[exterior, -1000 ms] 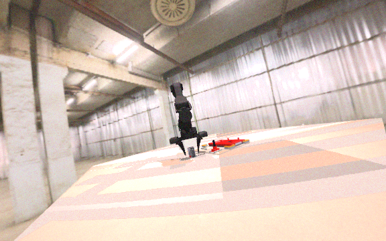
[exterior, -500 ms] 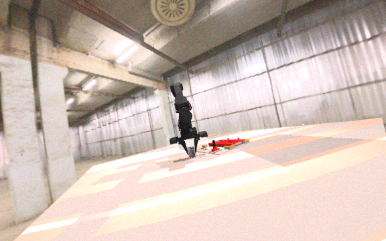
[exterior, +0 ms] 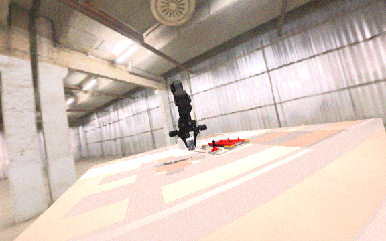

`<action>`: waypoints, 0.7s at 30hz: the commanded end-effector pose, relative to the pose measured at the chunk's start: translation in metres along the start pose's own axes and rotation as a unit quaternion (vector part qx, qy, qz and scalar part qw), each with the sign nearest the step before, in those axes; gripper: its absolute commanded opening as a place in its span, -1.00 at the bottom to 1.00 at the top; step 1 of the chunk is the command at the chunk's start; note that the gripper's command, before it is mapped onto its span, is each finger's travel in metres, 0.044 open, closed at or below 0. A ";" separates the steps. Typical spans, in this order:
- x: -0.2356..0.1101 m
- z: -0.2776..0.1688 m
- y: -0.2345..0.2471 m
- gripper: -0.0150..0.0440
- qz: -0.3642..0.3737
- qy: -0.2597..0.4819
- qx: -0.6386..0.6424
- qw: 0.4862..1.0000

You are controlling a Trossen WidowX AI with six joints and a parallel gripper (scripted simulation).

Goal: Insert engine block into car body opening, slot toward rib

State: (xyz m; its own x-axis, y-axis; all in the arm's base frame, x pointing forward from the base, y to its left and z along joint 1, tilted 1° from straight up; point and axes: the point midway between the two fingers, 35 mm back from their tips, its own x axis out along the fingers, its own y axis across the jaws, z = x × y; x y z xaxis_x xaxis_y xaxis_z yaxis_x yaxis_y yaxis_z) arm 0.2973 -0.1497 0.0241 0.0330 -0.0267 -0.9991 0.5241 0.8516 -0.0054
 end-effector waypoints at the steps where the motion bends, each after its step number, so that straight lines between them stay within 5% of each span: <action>1: -0.017 0.002 0.001 -0.49 -0.001 -0.006 0.002 1.000; 21: -0.080 -0.005 0.005 -0.49 -0.001 -0.006 0.002 1.000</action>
State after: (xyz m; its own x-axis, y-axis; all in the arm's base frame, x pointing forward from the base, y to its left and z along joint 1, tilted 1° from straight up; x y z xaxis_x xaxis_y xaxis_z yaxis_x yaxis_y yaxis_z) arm 0.2945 -0.1417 0.0890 0.0323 -0.0255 -0.9992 0.5241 0.8516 -0.0048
